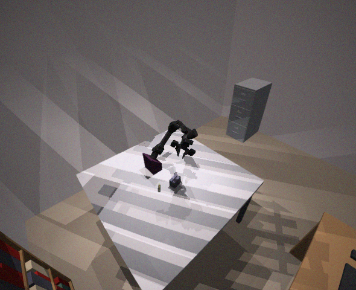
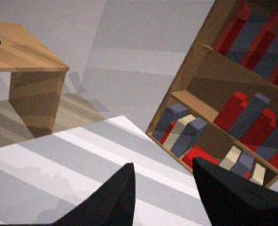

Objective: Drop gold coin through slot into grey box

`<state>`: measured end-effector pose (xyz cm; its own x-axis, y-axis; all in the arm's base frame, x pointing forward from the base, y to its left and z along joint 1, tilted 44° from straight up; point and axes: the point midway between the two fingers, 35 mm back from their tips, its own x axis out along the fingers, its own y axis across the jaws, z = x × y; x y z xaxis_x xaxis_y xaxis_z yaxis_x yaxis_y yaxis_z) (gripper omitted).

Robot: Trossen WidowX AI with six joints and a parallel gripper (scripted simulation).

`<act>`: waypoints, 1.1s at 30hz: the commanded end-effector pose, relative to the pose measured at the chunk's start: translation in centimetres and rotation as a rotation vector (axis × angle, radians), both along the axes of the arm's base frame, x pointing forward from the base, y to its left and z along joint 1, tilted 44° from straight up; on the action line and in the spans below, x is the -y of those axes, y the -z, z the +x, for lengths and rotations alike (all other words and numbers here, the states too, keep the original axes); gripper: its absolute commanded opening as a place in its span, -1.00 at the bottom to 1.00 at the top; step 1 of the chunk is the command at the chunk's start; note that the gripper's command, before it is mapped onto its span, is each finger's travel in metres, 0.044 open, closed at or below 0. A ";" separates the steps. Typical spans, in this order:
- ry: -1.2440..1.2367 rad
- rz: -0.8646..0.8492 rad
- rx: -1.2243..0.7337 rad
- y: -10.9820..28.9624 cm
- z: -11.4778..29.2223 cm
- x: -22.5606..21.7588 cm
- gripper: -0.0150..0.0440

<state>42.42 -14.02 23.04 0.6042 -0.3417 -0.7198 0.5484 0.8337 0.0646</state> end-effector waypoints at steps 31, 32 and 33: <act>-0.336 1.074 -0.727 31.4 -16.0 -9.5 0.05; -0.336 1.074 -0.727 31.4 -16.0 -9.5 0.05; -0.336 1.074 -0.727 31.4 -16.0 -9.5 0.05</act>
